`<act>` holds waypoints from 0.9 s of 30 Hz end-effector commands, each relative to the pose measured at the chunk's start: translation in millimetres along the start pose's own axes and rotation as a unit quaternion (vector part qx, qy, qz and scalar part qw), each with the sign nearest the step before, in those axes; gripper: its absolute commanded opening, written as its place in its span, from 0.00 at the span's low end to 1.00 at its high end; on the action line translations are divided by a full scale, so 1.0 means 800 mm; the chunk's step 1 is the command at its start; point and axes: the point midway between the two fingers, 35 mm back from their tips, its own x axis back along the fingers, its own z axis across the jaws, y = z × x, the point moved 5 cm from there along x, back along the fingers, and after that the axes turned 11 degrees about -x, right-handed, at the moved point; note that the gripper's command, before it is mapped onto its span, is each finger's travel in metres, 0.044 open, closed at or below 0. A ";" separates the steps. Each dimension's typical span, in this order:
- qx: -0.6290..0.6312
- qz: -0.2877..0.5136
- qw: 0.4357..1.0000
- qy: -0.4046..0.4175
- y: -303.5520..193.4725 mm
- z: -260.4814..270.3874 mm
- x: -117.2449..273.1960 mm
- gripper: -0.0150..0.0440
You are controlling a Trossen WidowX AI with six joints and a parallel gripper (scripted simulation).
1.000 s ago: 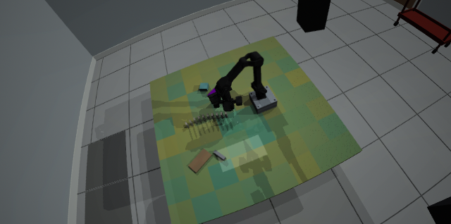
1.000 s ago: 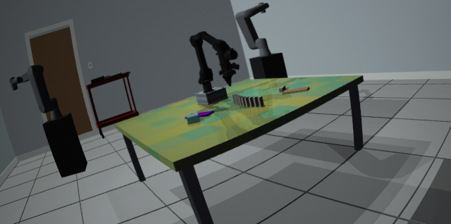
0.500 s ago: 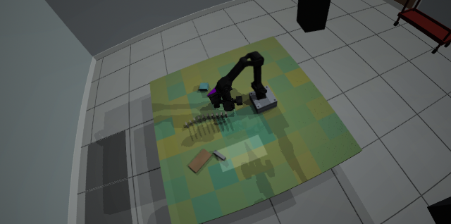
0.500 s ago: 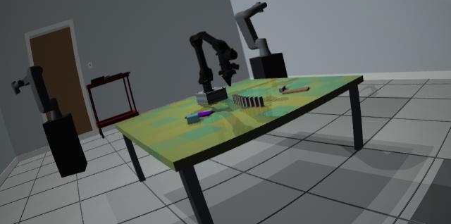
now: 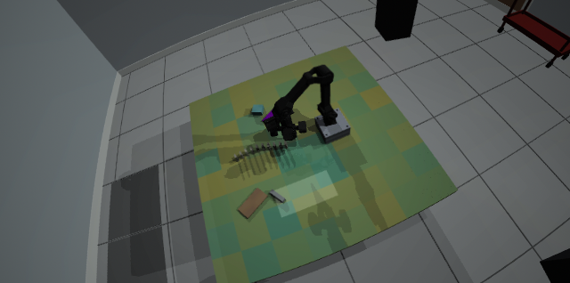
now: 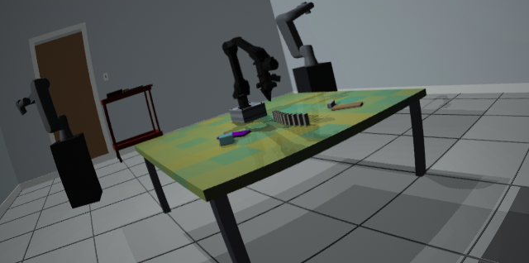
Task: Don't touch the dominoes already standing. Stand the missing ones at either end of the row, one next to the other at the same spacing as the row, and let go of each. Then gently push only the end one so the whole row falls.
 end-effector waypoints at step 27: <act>0.002 -0.002 1.000 0.000 0.001 -0.001 -0.100 0.25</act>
